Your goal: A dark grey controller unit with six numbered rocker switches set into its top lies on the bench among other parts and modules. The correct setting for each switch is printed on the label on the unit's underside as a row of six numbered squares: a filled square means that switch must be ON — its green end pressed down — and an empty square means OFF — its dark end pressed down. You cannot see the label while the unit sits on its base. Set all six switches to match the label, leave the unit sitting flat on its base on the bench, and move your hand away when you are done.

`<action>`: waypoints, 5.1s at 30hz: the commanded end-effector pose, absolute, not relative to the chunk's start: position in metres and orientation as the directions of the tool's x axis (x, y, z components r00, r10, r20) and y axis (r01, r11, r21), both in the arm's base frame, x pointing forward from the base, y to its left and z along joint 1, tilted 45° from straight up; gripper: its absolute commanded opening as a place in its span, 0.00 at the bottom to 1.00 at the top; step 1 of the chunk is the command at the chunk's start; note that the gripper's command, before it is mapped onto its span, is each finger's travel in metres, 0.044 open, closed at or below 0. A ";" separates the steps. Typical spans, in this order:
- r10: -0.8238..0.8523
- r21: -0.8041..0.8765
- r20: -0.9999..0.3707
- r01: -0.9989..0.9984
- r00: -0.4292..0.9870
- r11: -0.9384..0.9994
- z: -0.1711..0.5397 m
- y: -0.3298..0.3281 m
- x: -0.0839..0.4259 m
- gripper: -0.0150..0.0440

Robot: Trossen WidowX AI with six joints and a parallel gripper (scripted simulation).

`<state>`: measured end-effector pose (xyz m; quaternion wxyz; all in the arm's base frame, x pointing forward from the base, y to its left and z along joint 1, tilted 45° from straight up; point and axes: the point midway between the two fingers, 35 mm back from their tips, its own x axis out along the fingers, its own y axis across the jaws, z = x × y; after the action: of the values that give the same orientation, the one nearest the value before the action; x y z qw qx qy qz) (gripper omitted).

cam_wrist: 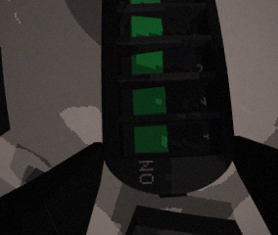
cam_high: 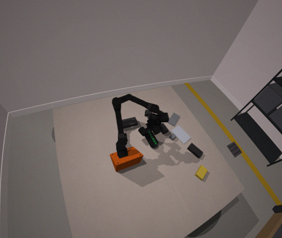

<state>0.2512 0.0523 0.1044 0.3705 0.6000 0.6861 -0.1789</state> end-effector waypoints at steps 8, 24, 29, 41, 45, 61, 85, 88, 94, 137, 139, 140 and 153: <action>0.704 0.204 -0.711 0.955 -0.006 0.214 0.104 0.041 0.255 0.82; 0.725 0.204 -0.688 0.955 -0.016 0.214 0.102 0.028 0.258 0.82; 0.732 0.204 -0.681 0.955 -0.019 0.215 0.101 0.024 0.259 0.82; 0.748 0.204 -0.663 0.955 -0.026 0.215 0.098 0.015 0.262 0.82; 0.753 0.204 -0.657 0.955 -0.029 0.215 0.097 0.011 0.263 0.82; 0.774 0.204 -0.632 0.955 -0.039 0.215 0.092 -0.001 0.267 0.82; 0.803 0.204 -0.593 0.955 -0.054 0.215 0.083 -0.018 0.272 0.83; 0.807 0.204 -0.588 0.955 -0.056 0.215 0.082 -0.021 0.273 0.83; 0.813 0.204 -0.579 0.955 -0.059 0.215 0.079 -0.025 0.275 0.83; 0.837 0.205 -0.543 0.955 -0.072 0.216 0.059 -0.053 0.285 0.83; 0.834 0.205 -0.547 0.955 -0.071 0.216 0.058 -0.054 0.286 0.83; 0.832 0.205 -0.550 0.955 -0.070 0.216 0.058 -0.054 0.286 0.83; 0.815 0.205 -0.576 0.955 -0.061 0.216 0.051 -0.061 0.289 0.83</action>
<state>0.2875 -0.0612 0.0582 0.2986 0.6213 0.7159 -0.1109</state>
